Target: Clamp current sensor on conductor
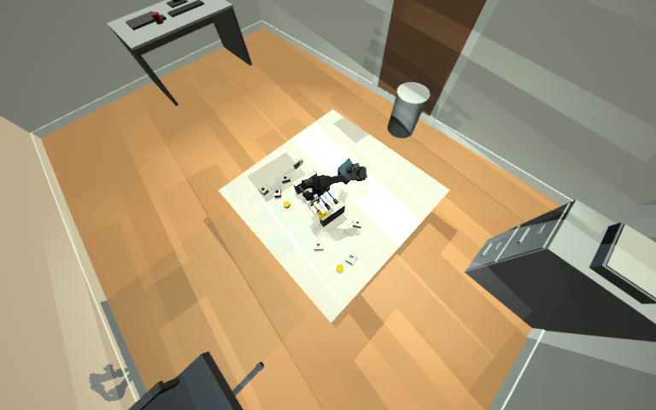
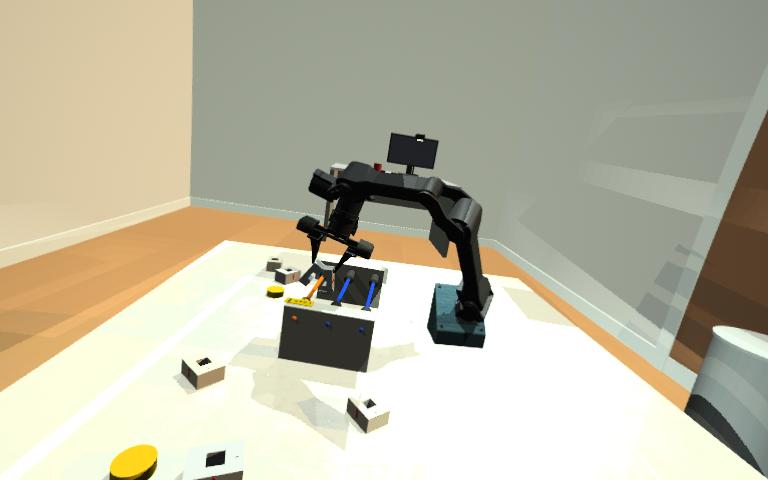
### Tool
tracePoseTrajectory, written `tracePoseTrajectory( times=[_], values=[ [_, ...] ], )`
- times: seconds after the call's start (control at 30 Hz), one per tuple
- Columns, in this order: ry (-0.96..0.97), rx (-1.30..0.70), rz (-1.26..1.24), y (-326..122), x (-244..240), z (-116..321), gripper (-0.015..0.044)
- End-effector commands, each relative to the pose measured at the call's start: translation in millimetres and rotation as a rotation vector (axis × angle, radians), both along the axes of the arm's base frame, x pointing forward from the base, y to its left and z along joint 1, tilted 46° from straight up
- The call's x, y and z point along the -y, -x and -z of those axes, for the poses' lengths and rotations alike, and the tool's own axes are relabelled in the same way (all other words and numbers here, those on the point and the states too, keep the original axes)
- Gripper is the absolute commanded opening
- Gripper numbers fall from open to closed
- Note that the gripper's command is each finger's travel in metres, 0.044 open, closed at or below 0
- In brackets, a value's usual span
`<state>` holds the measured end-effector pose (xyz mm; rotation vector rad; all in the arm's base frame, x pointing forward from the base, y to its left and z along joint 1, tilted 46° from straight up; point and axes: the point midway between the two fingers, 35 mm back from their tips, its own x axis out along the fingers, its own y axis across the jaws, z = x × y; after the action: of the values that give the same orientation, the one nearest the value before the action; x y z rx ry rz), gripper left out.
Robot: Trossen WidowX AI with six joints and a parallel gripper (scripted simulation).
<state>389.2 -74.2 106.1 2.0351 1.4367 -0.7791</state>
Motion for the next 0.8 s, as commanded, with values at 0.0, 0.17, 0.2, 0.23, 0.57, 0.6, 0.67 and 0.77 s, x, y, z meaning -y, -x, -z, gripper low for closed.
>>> tracePoseTrajectory(
  times=[0.0, 0.17, 0.2, 0.23, 0.57, 0.6, 0.67, 0.77],
  values=[
    [-0.004, 0.003, 0.007, -4.2, -3.1, 3.6, 0.0000],
    [-0.004, 0.003, 0.007, -6.8, -8.3, 9.4, 0.0000],
    [-0.004, 0.003, 0.007, -7.3, -9.4, 10.6, 0.0000],
    [-0.004, 0.003, 0.007, -7.8, -10.5, 11.7, 0.0000],
    [-0.005, 0.004, 0.007, -12.3, -21.4, 23.1, 0.0000],
    [-0.005, 0.004, 0.007, -12.7, -22.5, 24.2, 0.0000],
    [-0.005, 0.004, 0.007, -13.5, -24.7, 26.5, 0.0000],
    [-0.006, 0.004, 0.007, -14.7, -28.1, 29.8, 0.0000]
  ],
)
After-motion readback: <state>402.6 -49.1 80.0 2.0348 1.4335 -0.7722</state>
